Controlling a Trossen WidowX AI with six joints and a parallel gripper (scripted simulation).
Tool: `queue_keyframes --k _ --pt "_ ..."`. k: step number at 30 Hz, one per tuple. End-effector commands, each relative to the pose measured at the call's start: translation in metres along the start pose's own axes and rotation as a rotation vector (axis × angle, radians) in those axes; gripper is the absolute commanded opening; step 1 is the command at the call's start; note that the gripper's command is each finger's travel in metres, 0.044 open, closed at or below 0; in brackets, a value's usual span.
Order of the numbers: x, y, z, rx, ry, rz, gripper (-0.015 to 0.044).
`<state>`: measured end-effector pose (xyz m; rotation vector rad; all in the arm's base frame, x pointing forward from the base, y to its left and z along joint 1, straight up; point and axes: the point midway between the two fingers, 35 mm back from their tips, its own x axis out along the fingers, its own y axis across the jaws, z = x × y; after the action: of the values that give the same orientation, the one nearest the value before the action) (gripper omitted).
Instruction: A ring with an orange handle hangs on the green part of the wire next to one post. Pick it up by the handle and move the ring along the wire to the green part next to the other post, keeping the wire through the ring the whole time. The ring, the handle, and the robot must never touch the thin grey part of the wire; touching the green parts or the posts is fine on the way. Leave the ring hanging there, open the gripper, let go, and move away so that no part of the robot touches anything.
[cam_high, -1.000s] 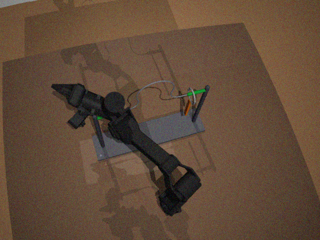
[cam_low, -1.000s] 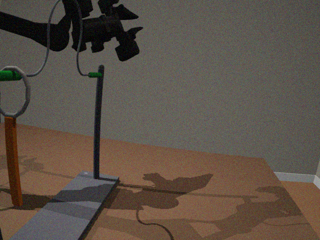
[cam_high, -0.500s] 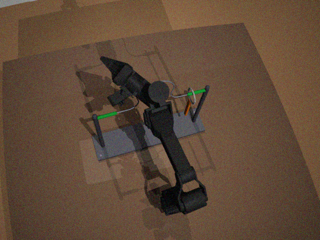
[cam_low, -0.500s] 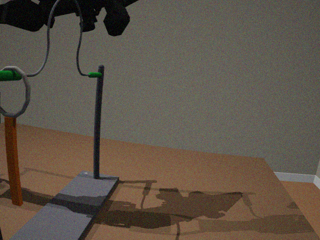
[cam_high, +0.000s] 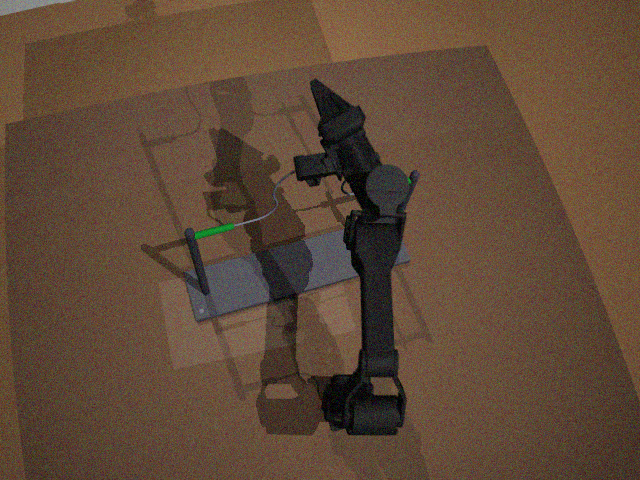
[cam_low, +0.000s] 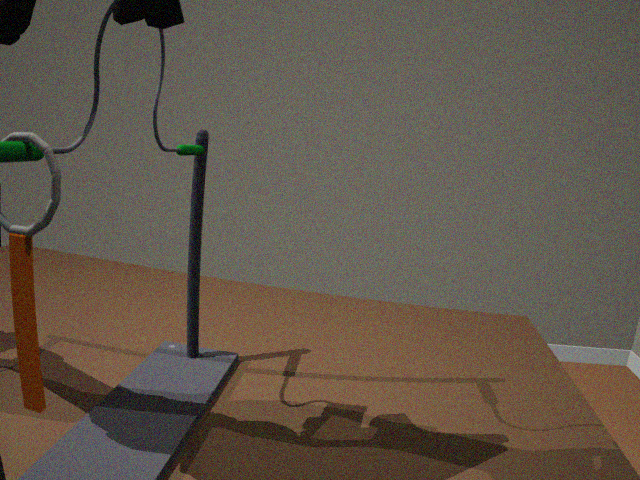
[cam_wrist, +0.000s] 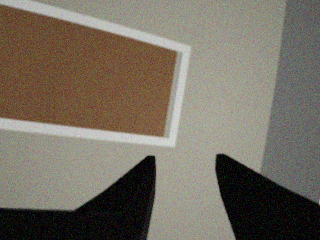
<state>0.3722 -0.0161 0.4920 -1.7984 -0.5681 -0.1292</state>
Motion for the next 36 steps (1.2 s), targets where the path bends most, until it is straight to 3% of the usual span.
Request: queue_keyframes --k 1,10,23,32,36 --pt "-0.016 0.001 -0.031 0.016 0.103 0.013 0.0160" --pt "-0.051 0.030 -0.088 0.125 0.268 0.057 0.0160" --pt "-0.134 0.084 -0.162 0.368 0.519 0.084 0.0160" --pt "-0.154 0.099 -0.165 0.499 0.569 0.078 0.0160" --pt "-0.171 0.133 -0.162 0.587 0.563 0.108 0.0160"
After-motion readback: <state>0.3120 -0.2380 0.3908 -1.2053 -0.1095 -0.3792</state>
